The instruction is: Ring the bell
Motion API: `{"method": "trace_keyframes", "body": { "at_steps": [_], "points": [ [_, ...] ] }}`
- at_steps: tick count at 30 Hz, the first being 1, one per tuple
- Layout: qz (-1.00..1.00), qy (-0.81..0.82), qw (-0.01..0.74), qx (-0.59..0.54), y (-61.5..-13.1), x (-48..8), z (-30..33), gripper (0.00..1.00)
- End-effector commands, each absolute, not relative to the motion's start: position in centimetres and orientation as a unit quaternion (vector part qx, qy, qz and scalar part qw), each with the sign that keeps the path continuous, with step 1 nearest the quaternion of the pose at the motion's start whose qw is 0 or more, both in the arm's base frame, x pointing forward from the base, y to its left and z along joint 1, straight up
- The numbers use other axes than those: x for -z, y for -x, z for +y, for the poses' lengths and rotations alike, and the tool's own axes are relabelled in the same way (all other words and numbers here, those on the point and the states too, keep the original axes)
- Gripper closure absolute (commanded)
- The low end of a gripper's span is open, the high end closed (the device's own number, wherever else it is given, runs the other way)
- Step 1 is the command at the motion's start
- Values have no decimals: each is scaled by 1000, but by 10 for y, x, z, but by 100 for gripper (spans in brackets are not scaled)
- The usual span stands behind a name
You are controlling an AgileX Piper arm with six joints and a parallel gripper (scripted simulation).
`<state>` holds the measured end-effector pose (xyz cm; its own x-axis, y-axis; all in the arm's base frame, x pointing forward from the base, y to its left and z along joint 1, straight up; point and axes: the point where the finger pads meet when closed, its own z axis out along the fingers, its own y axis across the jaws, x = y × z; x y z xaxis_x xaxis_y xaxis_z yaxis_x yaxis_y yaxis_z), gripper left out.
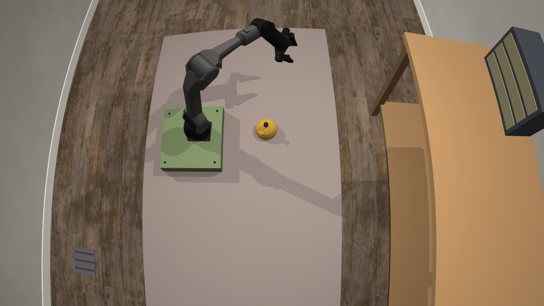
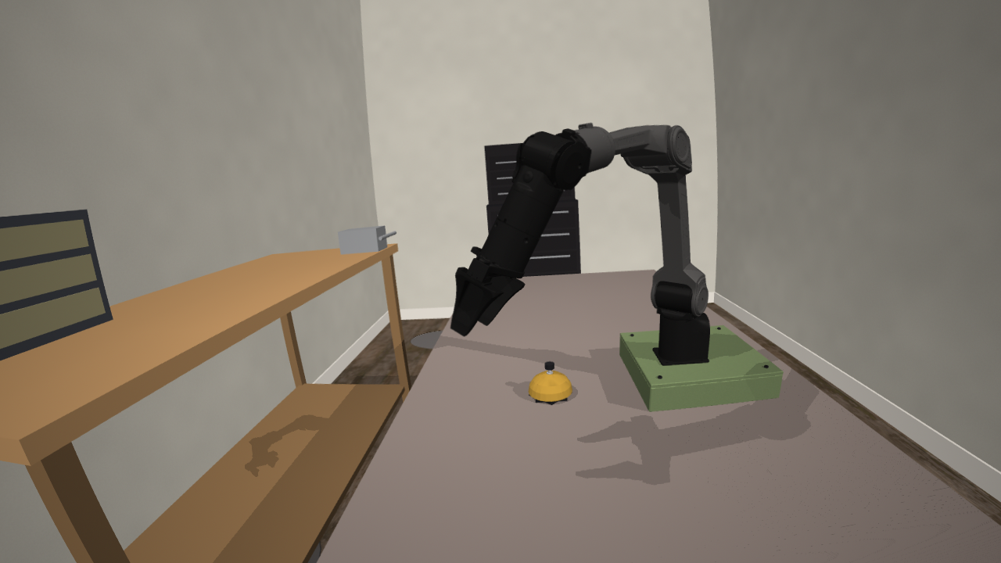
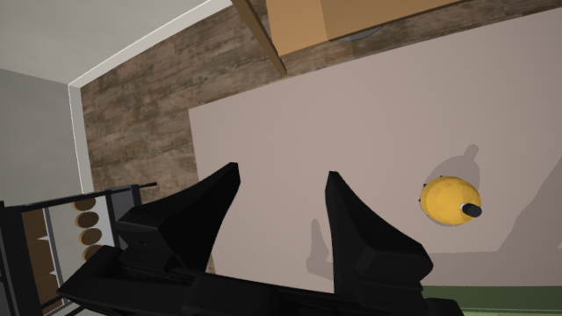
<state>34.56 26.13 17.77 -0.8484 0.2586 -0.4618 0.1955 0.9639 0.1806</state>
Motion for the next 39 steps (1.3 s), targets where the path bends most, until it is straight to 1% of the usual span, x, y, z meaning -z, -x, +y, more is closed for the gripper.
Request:
{"method": "trace_keyframes", "body": {
  "at_steps": [1,18,21,23,26,29,32,34,39],
  "points": [
    [959,-118,249,-64,-346,-178,261,0],
    [959,-118,249,-64,-346,-178,261,0],
    [961,-115,244,-57,-346,-176,253,0],
    [966,-107,233,-44,-347,-170,237,0],
    [975,-87,202,-14,-345,-156,198,0],
    [986,-60,154,14,-334,-137,147,0],
    [994,-30,98,26,-312,-118,97,0],
    [994,-30,98,26,-312,-118,97,0],
    [1000,9,25,13,-271,-95,44,0]
  ]
}}
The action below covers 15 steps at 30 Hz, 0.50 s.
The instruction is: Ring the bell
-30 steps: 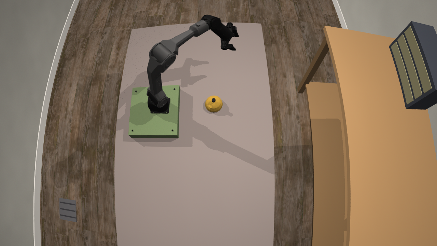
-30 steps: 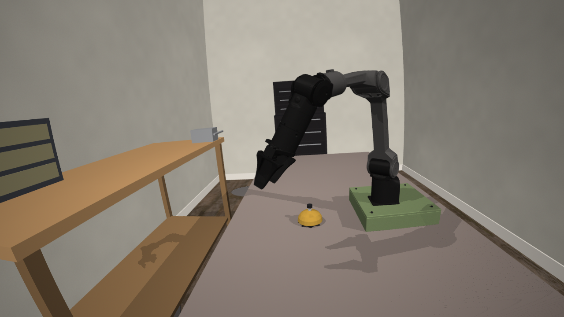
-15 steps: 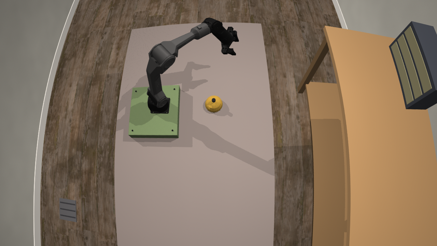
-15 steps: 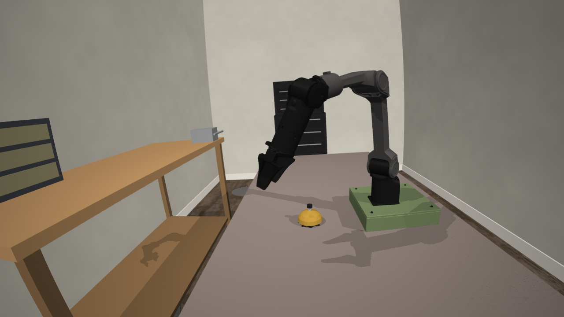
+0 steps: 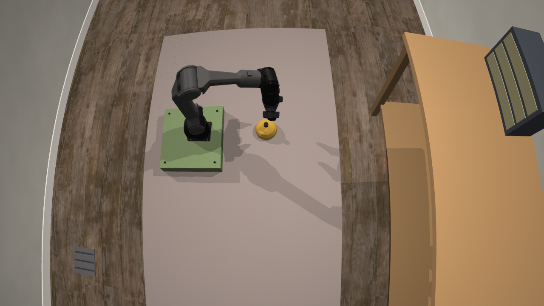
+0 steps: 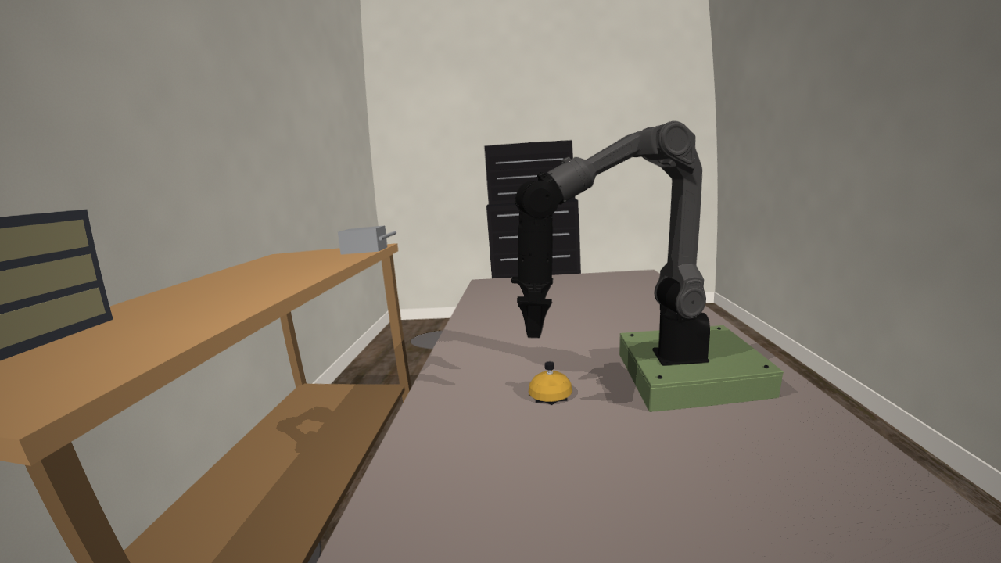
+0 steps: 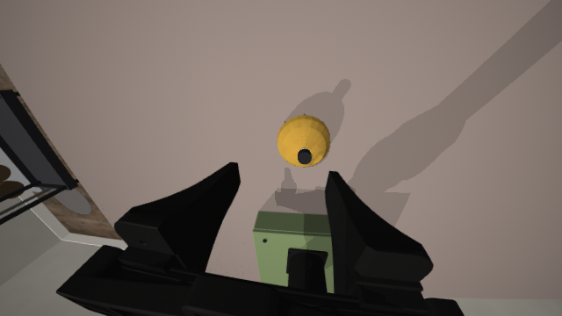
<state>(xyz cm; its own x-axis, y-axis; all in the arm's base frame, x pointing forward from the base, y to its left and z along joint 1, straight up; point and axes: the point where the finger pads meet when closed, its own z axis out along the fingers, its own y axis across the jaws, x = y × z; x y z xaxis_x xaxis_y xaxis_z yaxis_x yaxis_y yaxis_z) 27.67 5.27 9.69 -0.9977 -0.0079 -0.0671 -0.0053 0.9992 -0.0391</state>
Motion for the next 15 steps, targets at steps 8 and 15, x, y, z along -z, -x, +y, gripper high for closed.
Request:
{"method": "trace_keyframes", "body": {
  "at_steps": [8,15],
  "points": [
    [1000,24,2,-2,-253,-88,29,100],
    [1000,24,1,-2,-252,-87,29,100]
  ]
}}
